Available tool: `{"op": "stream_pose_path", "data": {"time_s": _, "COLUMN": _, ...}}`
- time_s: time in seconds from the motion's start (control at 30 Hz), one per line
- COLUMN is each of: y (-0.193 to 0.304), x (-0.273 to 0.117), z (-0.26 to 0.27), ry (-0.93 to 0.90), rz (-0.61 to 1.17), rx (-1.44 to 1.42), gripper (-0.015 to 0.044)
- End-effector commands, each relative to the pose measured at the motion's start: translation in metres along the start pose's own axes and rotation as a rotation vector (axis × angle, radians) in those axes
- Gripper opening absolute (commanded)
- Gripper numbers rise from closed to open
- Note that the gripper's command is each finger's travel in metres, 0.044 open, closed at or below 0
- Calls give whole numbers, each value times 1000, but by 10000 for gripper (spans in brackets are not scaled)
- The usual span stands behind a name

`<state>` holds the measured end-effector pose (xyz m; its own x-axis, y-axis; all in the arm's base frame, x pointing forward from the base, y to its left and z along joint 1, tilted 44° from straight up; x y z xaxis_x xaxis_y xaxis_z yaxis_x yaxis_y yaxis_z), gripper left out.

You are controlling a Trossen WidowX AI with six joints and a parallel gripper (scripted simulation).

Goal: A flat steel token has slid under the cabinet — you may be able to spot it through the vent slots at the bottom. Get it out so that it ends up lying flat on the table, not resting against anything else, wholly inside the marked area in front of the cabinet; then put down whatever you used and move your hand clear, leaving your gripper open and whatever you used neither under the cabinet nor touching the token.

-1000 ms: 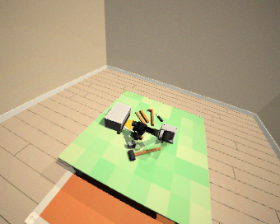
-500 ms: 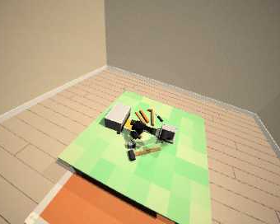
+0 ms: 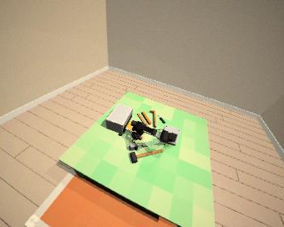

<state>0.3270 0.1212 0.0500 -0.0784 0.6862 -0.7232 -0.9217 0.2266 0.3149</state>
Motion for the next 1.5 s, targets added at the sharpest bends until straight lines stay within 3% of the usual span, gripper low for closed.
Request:
{"op": "stream_pose_path", "data": {"time_s": 0.0, "y": -5, "x": 0, "z": 2, "ry": -3, "rz": -2, "rx": -9, "gripper": 0}}
{"op": "stream_pose_path", "data": {"time_s": 1.47, "y": -49, "x": -1, "z": 10, "ry": -3, "rz": -4, "rx": -11, "gripper": 0}}
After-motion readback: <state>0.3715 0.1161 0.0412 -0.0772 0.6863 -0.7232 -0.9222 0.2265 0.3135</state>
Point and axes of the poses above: the point midway between the two fingers, 35 mm back from their tips, its own x axis out along the fingers, its own z axis across the jaws, y = z × x, the point moved 2 cm from there along -x, back along the fingers, and after that the axes turned 8 degrees about x, right-handed, at the moved point
